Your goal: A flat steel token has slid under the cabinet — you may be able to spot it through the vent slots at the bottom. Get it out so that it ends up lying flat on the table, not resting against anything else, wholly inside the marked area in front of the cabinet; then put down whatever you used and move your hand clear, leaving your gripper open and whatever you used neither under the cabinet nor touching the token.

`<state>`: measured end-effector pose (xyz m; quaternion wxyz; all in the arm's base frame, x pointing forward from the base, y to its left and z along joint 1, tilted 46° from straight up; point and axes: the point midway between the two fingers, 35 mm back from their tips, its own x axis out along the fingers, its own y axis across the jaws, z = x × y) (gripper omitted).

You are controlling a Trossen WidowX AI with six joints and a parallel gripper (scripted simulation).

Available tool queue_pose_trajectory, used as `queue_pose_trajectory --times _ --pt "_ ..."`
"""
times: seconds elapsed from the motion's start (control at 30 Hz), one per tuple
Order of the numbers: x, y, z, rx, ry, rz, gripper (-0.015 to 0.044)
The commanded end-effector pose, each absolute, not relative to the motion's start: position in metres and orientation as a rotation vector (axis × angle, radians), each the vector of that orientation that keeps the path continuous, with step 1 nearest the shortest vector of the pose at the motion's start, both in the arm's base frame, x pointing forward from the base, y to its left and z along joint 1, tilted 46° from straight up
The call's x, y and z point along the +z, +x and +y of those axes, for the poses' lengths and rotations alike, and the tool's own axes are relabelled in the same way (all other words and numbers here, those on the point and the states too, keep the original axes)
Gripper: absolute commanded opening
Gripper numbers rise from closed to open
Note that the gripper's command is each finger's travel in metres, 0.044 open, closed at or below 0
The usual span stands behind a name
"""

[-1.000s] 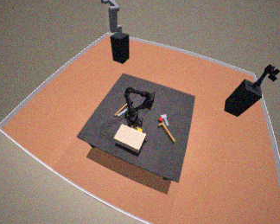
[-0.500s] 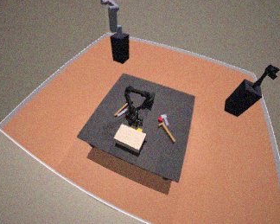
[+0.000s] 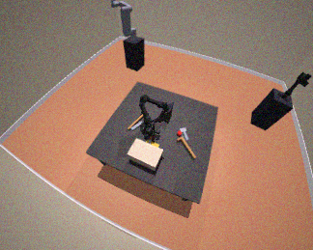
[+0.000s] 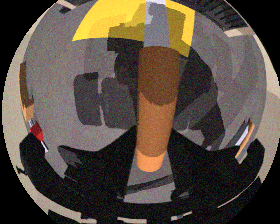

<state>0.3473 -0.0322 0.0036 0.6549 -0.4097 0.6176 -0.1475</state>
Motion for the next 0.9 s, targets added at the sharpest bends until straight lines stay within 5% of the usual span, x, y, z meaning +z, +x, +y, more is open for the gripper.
queue_pose_trajectory --times 0.0,0.87 --pt "0.004 0.34 -0.036 -0.333 -0.931 1.406 0.0" --pt "0.007 0.314 -0.046 -0.333 -0.932 1.408 0.0"
